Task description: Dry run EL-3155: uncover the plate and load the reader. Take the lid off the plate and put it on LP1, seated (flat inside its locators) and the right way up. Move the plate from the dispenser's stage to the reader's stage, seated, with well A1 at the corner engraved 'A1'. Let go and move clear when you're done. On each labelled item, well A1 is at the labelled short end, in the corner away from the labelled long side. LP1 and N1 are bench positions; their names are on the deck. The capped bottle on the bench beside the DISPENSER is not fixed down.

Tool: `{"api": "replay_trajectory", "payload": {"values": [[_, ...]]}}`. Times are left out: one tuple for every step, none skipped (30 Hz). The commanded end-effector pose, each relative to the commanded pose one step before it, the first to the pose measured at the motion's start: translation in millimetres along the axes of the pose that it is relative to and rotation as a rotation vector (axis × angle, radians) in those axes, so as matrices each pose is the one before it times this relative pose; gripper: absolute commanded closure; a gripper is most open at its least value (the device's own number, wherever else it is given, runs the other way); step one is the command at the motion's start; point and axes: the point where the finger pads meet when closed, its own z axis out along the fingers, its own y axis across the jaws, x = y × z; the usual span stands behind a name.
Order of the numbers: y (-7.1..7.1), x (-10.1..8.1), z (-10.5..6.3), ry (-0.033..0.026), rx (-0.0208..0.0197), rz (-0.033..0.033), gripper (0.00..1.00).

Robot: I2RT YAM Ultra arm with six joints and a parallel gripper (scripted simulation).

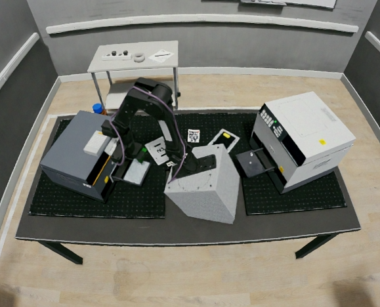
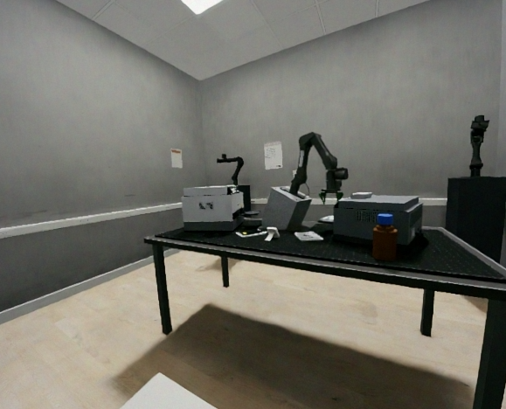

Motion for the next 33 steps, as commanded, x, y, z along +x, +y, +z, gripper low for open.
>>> {"api": "replay_trajectory", "payload": {"values": [[-1.06, -0.28, -3.1, 0.00544, 0.0069, -0.02184, 0.0], [0.0, 0.0, 0.0, 0.0, 0.0, 0.0, 0.0], [0.0, 0.0, 0.0, 0.0, 0.0, 0.0, 0.0], [0.0, 0.0, 0.0, 0.0, 0.0, 0.0, 0.0], [0.0, 0.0, 0.0, 0.0, 0.0, 0.0, 0.0], [0.0, 0.0, 0.0, 0.0, 0.0, 0.0, 0.0], [0.0, 0.0, 0.0, 0.0, 0.0, 0.0, 0.0], [0.0, 0.0, 0.0, 0.0, 0.0, 0.0, 0.0], [0.0, 0.0, 0.0, 0.0, 0.0, 0.0, 0.0], [6.34, -2.1, 1.06, 0.00122, -0.00581, -0.01603, 0.0], [0.3, -0.23, 6.6, -0.00303, -0.00802, 0.00043, 0.0], [2.29, -0.36, 4.35, -0.00299, -0.01318, 0.00071, 0.0], [0.02, 0.01, 1.31, 0.00008, -0.00001, 0.0, 0.0], [0.02, 0.96, 1.27, 0.00164, 0.00009, 0.00275, 0.0], [0.03, 0.2, 1.31, 0.00059, 0.0, 0.00041, 0.0], [0.02, -0.3, 1.33, -0.00033, -0.00005, 0.00016, 0.0], [0.02, -0.3, 1.33, -0.0003, -0.00006, 0.00001, 0.0], [0.02, -0.3, 1.33, -0.00032, -0.00006, -0.00027, 0.0], [0.0, 0.0, 0.0, 0.0, 0.0, 0.0, 0.0], [0.0, 0.0, 0.0, 0.0, 0.0, 0.0, 0.0], [-8.65, -0.22, -2.21, -0.00067, 0.02015, -0.00054, 0.0], [4.14, 0.02, 2.93, -0.00003, -0.00951, 0.00123, 0.0], [4.65, 0.05, 3.1, 0.00013, -0.01066, 0.00129, 0.0], [0.02, 0.05, 1.31, 0.00029, -0.00002, 0.00071, 0.0], [0.02, 0.03, 1.31, 0.00018, -0.00001, 0.0007, 0.0], [0.02, 0.0, 1.31, 0.00004, -0.00001, 0.0007, 0.0], [0.02, -0.16, 1.31, -0.0009, 0.00001, 0.0007, 0.0], [0.02, -0.01, 1.31, -0.00007, -0.00001, 0.00071, 0.0], [0.02, 0.35, 1.3, 0.00077, 0.00002, 0.00155, 0.0], [0.01, 0.73, 1.29, 0.00129, 0.00008, 0.00271, 0.0], [0.02, 0.02, 1.31, 0.00032, -0.00002, 0.00054, 0.0], [0.02, -0.39, 1.32, -0.00083, -0.00005, -0.00026, 0.0], [-0.07, -0.33, 1.29, -0.00051, 0.00015, -0.00027, 0.0]]}}
